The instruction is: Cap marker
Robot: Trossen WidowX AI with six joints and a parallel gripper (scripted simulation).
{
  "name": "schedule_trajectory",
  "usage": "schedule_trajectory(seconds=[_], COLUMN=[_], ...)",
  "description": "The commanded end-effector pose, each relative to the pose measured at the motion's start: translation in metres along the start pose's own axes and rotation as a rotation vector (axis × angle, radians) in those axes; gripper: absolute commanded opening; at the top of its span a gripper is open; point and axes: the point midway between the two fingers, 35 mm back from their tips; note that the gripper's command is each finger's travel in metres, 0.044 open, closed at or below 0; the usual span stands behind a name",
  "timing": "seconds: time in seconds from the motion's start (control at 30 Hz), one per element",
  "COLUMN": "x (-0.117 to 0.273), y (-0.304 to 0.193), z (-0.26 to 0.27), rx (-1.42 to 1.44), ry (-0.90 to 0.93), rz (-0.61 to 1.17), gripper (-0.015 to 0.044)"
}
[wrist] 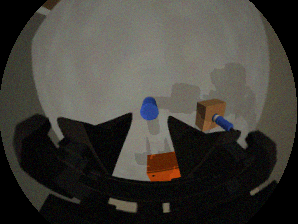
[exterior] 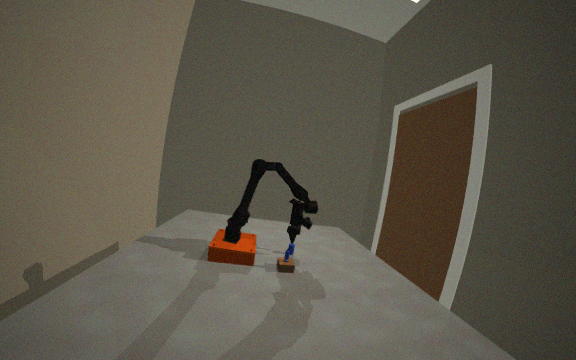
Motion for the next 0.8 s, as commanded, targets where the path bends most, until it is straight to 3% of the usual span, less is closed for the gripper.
schedule_trajectory(seconds=[0.0,0.77], x=[-0.006,-0.044], y=[0.0,0.0], z=[0.001,0.001], rx=[-0.004,-0.004], ry=[0.003,0.003], rz=[0.002,0.002], gripper=[0.0254,0.0254])
Point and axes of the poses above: the point midway between the two fingers, 35 mm back from their tips, its own x axis back along the fingers, its own z axis across the jaws, y = z × x, and after that the axes turned 3 degrees about x, right-handed
